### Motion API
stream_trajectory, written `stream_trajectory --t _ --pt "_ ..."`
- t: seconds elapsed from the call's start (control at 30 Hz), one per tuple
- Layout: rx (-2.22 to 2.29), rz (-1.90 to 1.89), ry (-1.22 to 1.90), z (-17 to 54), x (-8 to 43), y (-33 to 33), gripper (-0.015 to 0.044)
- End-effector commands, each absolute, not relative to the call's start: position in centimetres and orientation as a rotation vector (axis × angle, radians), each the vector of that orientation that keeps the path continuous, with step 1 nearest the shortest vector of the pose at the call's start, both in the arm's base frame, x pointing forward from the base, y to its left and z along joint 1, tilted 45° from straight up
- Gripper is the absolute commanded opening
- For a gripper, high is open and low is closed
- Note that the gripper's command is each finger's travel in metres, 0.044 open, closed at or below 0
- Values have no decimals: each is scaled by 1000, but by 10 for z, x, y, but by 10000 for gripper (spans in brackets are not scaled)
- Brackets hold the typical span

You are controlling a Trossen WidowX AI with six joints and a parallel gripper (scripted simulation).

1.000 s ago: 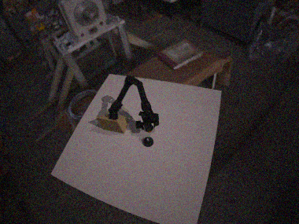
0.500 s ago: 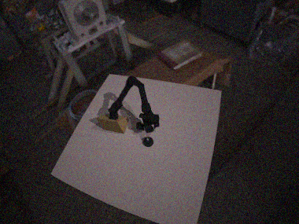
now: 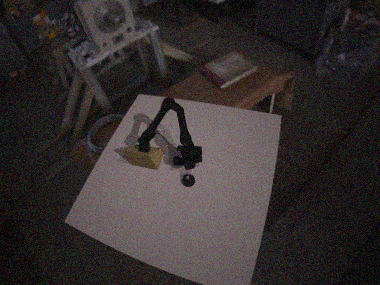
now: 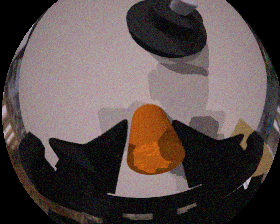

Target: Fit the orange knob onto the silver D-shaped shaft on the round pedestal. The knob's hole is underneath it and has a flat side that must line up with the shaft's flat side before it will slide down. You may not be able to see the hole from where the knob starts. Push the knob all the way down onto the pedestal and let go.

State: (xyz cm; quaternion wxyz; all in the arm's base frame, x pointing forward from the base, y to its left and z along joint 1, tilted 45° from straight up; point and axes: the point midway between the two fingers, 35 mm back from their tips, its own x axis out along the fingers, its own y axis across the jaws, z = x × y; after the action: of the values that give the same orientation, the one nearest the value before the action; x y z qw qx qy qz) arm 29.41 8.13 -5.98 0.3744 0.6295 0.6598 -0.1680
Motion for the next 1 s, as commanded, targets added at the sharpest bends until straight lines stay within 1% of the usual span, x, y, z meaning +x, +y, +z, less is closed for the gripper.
stream_trajectory --t 0.0,0.17,0.33,0.37,0.67,0.97 --pt "1617 -428 1693 -60 294 82 171" --pt "1617 -428 1693 -60 294 82 138" --pt "1615 -432 1690 -50 298 73 6" --pt "1614 -433 1689 -46 299 69 0" --pt "1610 -440 1684 -5 305 33 0" --pt "1612 -434 1689 44 299 0 0"
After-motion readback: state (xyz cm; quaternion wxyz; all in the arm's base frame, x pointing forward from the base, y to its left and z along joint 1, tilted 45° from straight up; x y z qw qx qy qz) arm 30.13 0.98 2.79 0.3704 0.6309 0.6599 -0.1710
